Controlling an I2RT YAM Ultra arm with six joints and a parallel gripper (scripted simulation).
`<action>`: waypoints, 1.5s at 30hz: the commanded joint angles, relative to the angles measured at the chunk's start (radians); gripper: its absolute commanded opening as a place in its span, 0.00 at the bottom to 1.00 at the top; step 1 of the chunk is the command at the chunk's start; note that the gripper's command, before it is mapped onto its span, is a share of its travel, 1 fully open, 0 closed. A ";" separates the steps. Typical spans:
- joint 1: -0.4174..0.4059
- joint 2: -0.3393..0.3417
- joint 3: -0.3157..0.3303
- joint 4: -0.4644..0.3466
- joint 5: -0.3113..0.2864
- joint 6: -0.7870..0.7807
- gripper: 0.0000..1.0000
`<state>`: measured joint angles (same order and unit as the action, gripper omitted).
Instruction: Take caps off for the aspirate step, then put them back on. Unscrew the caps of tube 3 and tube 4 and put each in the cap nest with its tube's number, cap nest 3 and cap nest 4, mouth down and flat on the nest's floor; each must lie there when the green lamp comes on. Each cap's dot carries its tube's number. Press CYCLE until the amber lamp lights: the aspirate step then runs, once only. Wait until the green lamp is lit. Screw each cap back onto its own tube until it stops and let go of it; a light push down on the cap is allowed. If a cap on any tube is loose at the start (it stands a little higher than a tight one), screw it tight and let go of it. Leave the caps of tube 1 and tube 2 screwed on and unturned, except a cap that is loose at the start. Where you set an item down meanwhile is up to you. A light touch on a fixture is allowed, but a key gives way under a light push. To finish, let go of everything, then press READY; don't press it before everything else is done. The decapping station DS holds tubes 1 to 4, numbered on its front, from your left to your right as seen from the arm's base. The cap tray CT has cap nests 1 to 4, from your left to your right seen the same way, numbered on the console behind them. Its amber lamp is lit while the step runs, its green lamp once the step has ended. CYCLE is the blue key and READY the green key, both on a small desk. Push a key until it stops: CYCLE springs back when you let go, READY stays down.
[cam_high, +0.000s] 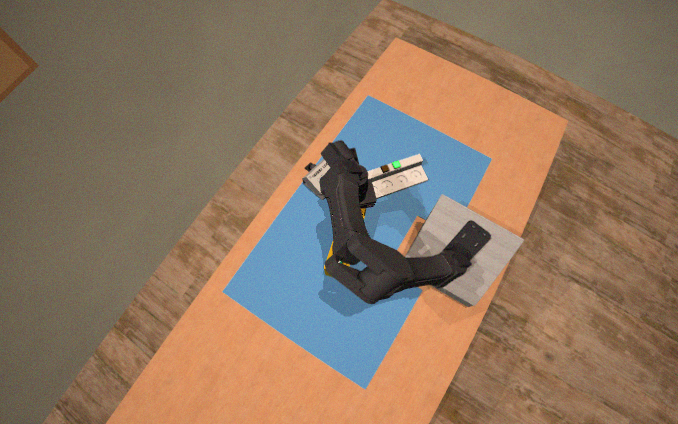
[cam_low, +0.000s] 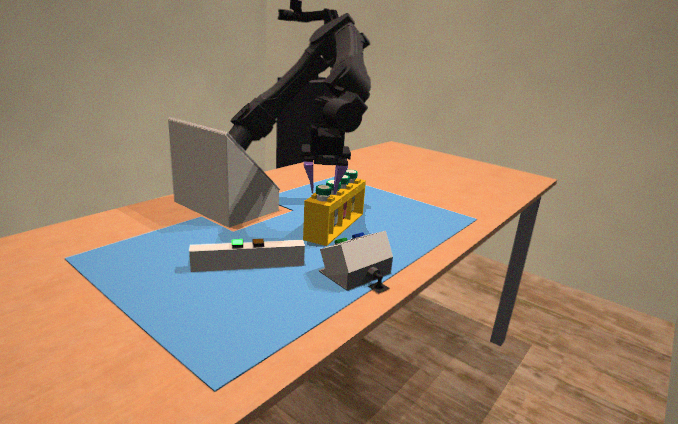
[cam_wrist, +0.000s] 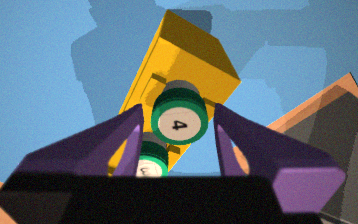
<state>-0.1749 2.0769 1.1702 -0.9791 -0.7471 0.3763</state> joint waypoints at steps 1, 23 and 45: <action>-0.011 -0.004 0.005 0.001 0.001 0.016 0.49; -0.013 -0.004 0.007 -0.003 0.001 -0.506 0.49; -0.013 -0.001 0.012 -0.004 0.001 -1.226 0.49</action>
<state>-0.1749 2.0800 1.1763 -0.9829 -0.7460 -0.7395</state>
